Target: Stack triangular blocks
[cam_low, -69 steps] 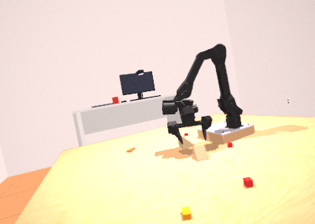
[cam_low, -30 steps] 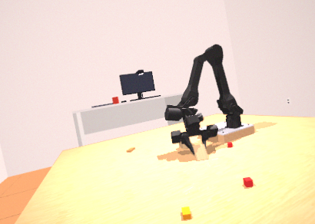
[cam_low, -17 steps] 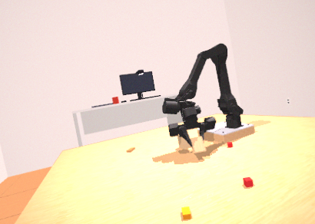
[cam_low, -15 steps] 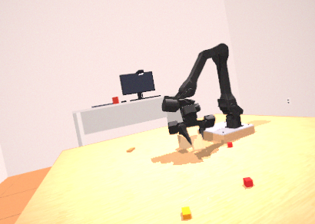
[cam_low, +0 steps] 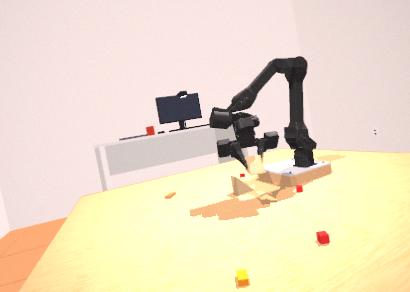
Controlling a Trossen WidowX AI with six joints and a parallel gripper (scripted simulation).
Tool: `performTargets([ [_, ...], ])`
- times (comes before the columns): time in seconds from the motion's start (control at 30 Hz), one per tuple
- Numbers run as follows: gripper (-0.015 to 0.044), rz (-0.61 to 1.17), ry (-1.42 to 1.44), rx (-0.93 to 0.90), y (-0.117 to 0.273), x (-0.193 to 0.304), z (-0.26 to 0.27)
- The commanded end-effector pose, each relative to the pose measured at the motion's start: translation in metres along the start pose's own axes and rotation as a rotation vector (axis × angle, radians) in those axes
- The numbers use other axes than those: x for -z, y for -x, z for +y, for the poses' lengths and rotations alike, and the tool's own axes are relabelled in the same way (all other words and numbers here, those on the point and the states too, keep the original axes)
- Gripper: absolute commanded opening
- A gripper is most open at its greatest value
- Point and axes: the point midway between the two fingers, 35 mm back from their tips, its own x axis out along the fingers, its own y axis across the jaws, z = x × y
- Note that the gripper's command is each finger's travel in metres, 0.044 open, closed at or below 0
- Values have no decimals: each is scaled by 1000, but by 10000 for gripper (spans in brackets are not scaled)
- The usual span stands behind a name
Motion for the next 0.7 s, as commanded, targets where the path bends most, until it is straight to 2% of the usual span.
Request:
performTargets([
  [0.0,0,8,18,-3,-1,0,0],
  [0.67,0,229,578,-130,-10,-3,0],
])
